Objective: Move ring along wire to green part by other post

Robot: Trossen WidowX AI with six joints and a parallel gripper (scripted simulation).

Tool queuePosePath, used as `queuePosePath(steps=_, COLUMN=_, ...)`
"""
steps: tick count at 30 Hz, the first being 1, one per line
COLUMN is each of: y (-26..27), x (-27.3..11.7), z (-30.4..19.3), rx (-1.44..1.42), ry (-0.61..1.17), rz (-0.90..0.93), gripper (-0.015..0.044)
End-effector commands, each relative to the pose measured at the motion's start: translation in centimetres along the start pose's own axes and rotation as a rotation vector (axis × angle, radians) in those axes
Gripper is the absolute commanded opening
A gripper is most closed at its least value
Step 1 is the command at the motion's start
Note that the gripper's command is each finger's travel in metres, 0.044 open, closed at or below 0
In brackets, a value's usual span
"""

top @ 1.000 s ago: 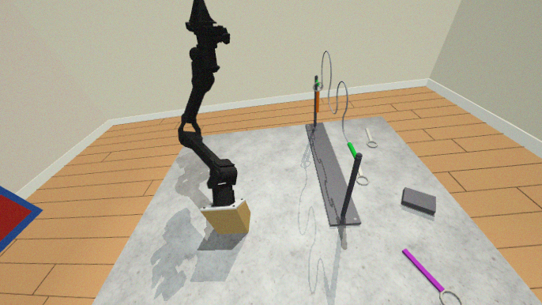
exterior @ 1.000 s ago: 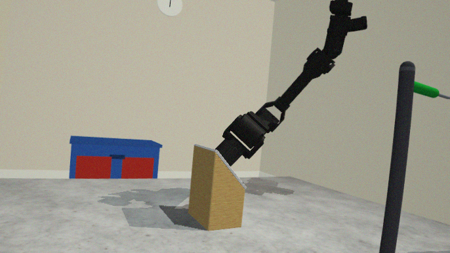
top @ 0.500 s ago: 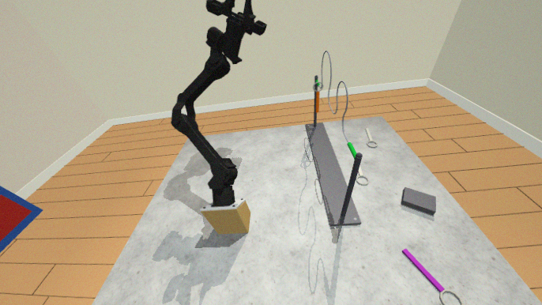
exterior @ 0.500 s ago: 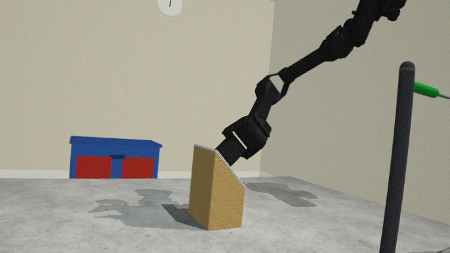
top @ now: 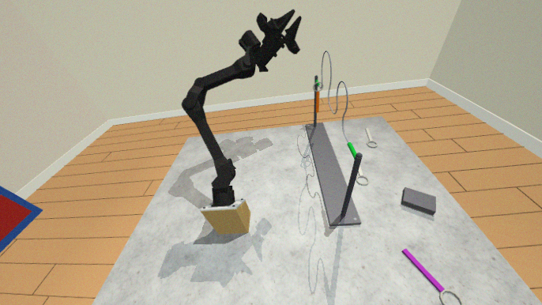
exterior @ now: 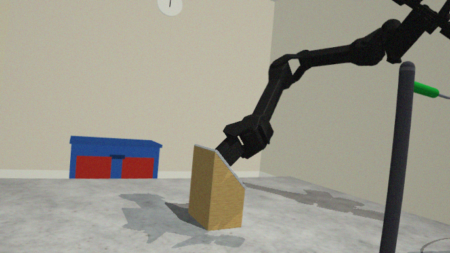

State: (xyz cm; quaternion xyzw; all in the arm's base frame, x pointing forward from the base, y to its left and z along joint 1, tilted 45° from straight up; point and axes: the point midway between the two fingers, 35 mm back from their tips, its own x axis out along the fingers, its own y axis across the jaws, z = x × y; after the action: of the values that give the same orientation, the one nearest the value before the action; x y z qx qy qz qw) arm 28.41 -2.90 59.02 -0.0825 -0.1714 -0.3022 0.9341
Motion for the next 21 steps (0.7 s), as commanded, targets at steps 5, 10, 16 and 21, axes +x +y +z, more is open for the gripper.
queuePosePath(steps=5, y=12.0, x=-2.4, z=-3.1, rx=0.3, ry=0.14, rz=0.186, gripper=0.016)
queuePosePath(steps=10, y=18.5, x=-6.1, z=-4.4, rx=0.454, ry=0.229, rz=0.276, gripper=0.016)
queuePosePath(steps=16, y=25.2, x=-11.7, z=-5.8, rx=0.613, ry=0.333, rz=0.355, gripper=0.016)
queuePosePath(steps=21, y=29.7, x=-17.2, z=-6.7, rx=0.732, ry=0.416, rz=0.401, gripper=0.016)
